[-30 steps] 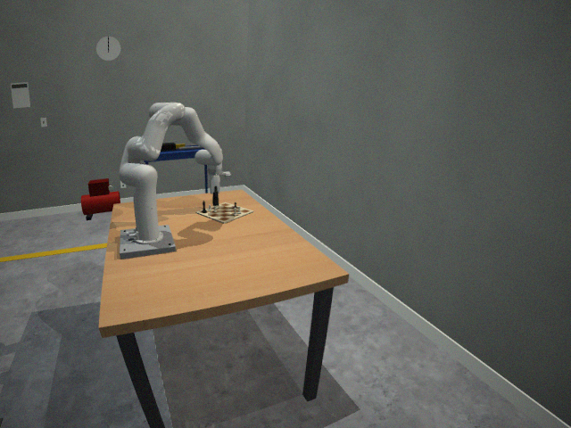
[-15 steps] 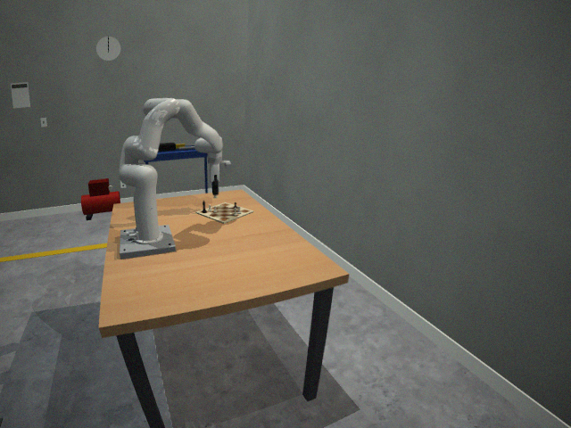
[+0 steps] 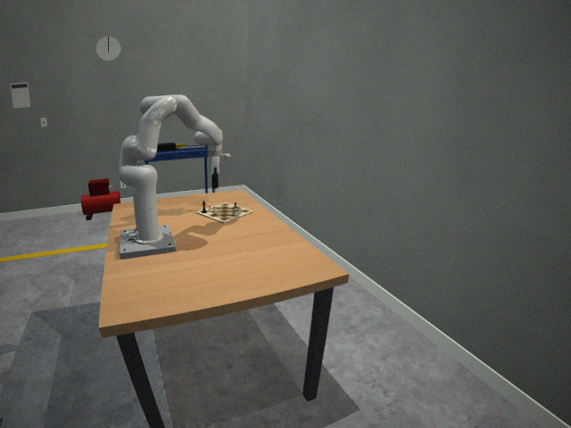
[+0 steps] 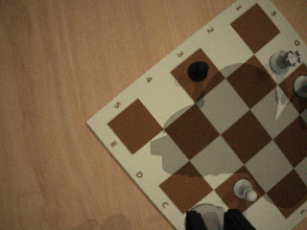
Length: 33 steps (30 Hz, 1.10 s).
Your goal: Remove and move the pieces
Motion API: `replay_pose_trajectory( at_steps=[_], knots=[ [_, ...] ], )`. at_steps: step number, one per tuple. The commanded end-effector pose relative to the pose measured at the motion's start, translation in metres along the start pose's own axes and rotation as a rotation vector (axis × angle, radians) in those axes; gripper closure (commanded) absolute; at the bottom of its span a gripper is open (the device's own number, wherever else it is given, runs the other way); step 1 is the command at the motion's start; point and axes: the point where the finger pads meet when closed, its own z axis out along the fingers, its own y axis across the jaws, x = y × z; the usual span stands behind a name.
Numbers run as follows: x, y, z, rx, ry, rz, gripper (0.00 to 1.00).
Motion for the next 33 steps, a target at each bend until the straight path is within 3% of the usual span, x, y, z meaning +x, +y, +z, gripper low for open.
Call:
replay_pose_trajectory(
  at_steps=[1, 3, 5, 7, 8, 12, 14, 16, 19, 33],
  knots=[
    [0.005, -0.002, -0.003, 0.005, 0.004, -0.004, 1.00],
    [0.027, -0.006, -0.004, 0.005, 0.004, -0.028, 1.00],
    [0.066, -0.010, -0.005, 0.005, 0.004, -0.072, 1.00],
    [0.066, -0.010, -0.005, 0.005, 0.004, -0.072, 1.00],
    [0.090, -0.011, -0.005, 0.005, 0.004, -0.098, 1.00],
    [0.090, -0.011, -0.005, 0.005, 0.004, -0.098, 1.00],
    [0.134, -0.007, -0.002, 0.005, 0.004, -0.148, 1.00],
    [0.134, -0.007, -0.002, 0.005, 0.004, -0.148, 1.00],
    [0.164, -0.002, 0.001, 0.005, 0.004, -0.183, 1.00],
    [0.176, 0.001, 0.003, 0.005, 0.004, -0.197, 1.00]
  ],
)
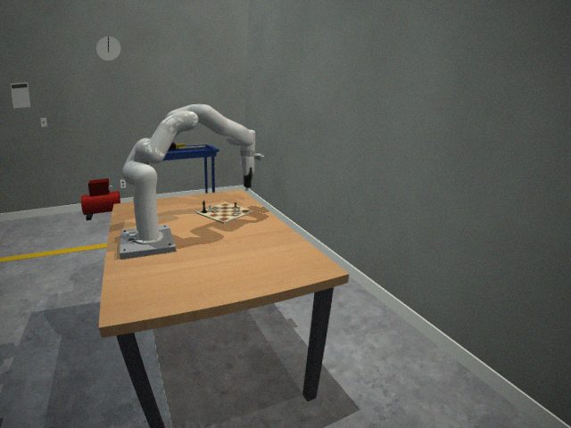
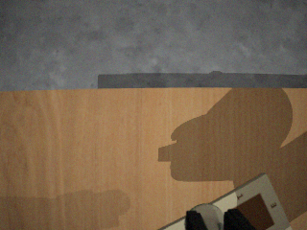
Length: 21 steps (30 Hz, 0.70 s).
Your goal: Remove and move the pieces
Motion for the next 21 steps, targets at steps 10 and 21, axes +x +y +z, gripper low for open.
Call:
replay_pose_trajectory(
  at_steps=[10, 21],
  knots=[
    [0.003, -0.001, 0.007, 0.000, 0.000, -0.001, 1.00],
    [0.003, -0.001, 0.043, 0.000, 0.000, -0.001, 1.00]
  ],
)
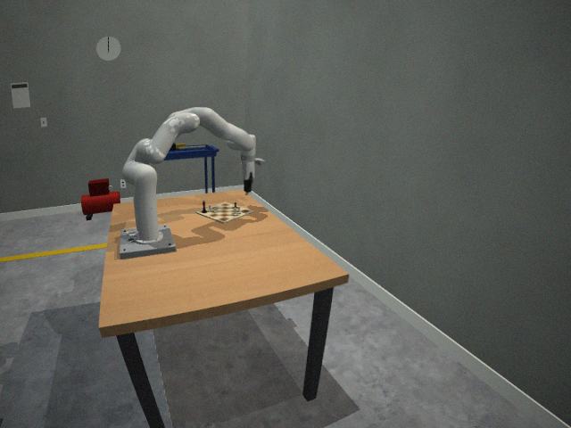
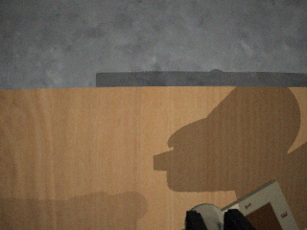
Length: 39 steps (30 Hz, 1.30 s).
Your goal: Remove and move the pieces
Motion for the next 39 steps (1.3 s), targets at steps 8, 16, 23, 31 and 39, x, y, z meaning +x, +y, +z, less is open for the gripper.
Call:
replay_pose_trajectory(
  at_steps=[8, 16, 23, 31, 39],
  knots=[
    [0.002, -0.001, 0.050, 0.002, 0.004, 0.000, 1.00],
    [0.002, -0.001, 0.067, 0.002, 0.004, 0.000, 1.00],
    [0.002, -0.001, 0.068, 0.002, 0.004, 0.000, 1.00],
    [0.002, -0.001, 0.068, 0.002, 0.004, 0.000, 1.00],
    [0.002, -0.001, 0.068, 0.002, 0.004, 0.000, 1.00]
  ],
)
